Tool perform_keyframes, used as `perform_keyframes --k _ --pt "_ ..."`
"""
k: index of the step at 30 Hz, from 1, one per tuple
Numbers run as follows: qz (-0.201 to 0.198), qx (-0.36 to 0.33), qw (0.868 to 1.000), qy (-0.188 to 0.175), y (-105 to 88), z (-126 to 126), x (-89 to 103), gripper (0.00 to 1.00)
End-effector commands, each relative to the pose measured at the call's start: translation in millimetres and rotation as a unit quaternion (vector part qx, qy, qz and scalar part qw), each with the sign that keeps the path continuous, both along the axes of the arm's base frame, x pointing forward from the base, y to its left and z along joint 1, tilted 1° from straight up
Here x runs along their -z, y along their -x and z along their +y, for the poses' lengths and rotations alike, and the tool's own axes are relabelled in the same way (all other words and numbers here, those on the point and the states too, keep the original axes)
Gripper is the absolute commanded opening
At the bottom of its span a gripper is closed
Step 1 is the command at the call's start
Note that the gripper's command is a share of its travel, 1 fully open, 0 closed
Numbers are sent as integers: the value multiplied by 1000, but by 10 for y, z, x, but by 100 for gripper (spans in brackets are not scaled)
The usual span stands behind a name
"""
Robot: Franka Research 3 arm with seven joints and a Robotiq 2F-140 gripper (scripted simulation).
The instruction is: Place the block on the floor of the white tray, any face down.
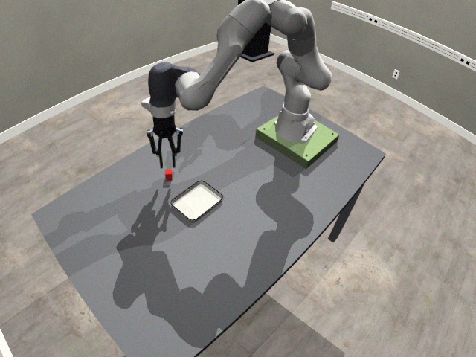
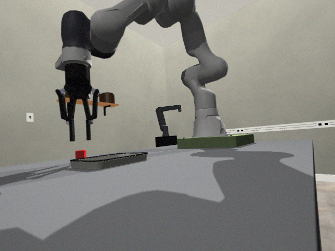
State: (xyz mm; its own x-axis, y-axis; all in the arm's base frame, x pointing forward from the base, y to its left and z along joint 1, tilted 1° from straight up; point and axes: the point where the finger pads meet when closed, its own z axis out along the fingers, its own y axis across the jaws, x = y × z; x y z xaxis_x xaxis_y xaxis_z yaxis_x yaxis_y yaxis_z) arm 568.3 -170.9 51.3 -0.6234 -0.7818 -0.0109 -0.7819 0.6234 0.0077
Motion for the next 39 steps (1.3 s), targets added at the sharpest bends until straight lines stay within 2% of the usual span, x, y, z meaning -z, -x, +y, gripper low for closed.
perform_keyframes --k 1,12,27,39 --pt "-1 4 1000 0 -3 4 2 35" --pt "-1 4 1000 0 -4 4 21 35" --pt "-1 4 1000 0 -8 5 190 35" --pt "-1 4 1000 0 -9 5 250 35"
